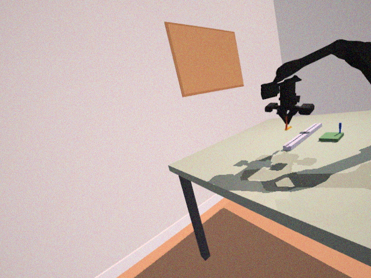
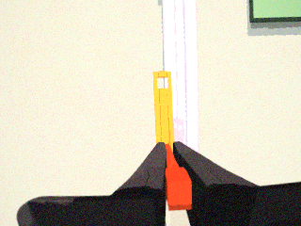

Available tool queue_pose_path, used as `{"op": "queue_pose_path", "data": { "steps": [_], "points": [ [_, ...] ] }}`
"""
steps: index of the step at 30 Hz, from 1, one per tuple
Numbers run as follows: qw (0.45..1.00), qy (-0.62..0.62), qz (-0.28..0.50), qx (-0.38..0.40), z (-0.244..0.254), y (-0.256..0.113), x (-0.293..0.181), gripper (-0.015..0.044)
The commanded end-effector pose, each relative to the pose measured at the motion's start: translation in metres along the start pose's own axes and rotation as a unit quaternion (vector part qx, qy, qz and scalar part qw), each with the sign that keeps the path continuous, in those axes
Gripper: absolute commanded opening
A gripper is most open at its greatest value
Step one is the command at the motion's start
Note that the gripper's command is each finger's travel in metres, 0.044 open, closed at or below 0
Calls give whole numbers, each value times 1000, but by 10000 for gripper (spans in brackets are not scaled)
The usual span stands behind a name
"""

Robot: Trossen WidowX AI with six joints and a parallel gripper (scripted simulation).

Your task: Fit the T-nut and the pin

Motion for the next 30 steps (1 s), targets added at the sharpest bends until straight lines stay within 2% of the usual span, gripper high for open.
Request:
{"op": "queue_pose_path", "data": {
  "steps": [1,30],
  "points": [
    [1000,3,-3,7,-2,1,1,-150],
    [999,10,-6,53,-8,2,-1,-150]
  ]
}}
Point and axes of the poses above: the point midway between the two fingers, 35 mm back from their tips, its own y axis out along the fingers, its own z axis across the jaws, x = y × z, the point moved 2 cm from there along -y, back along the fingers, and after that the axes turned 1 degree about y, right-handed, at the moved point
